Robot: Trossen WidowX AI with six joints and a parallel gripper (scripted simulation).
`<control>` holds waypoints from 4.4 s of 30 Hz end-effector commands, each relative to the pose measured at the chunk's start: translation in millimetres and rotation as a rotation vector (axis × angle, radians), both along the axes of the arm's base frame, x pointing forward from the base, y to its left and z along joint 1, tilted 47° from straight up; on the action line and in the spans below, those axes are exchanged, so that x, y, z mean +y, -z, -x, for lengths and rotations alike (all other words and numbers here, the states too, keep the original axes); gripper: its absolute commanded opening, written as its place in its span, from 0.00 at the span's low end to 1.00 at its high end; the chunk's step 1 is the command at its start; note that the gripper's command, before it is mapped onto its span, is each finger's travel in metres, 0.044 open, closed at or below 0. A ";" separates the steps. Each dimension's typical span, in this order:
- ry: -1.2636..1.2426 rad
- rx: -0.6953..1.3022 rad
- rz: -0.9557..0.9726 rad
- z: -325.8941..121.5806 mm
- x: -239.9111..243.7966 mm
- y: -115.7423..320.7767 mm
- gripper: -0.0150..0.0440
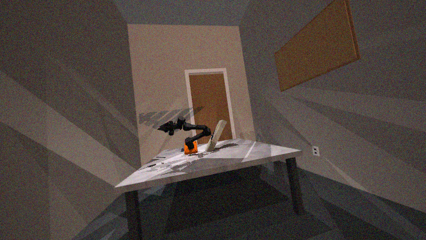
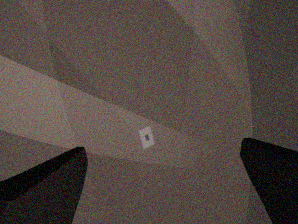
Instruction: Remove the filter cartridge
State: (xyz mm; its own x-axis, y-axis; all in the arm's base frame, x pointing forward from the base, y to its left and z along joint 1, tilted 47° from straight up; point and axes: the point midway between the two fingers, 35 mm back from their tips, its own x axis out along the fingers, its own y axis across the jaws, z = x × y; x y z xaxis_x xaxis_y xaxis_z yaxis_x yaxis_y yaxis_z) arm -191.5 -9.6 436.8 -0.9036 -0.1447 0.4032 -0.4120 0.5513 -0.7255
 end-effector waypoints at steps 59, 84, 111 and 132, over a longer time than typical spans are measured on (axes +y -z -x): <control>2.407 2.808 0.532 -504.3 125.7 284.1 0.42; 2.402 2.816 0.537 -524.4 111.4 297.6 0.42; 2.406 2.807 0.527 -541.9 93.6 310.1 0.42; 2.406 2.807 0.527 -543.4 94.3 308.6 0.42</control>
State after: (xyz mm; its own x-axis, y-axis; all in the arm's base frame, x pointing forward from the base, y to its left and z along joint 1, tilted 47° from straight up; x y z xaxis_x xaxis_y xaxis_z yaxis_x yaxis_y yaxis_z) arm 351.6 84.2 128.5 0.6951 -0.5712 -0.4365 0.2126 0.7434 -0.6342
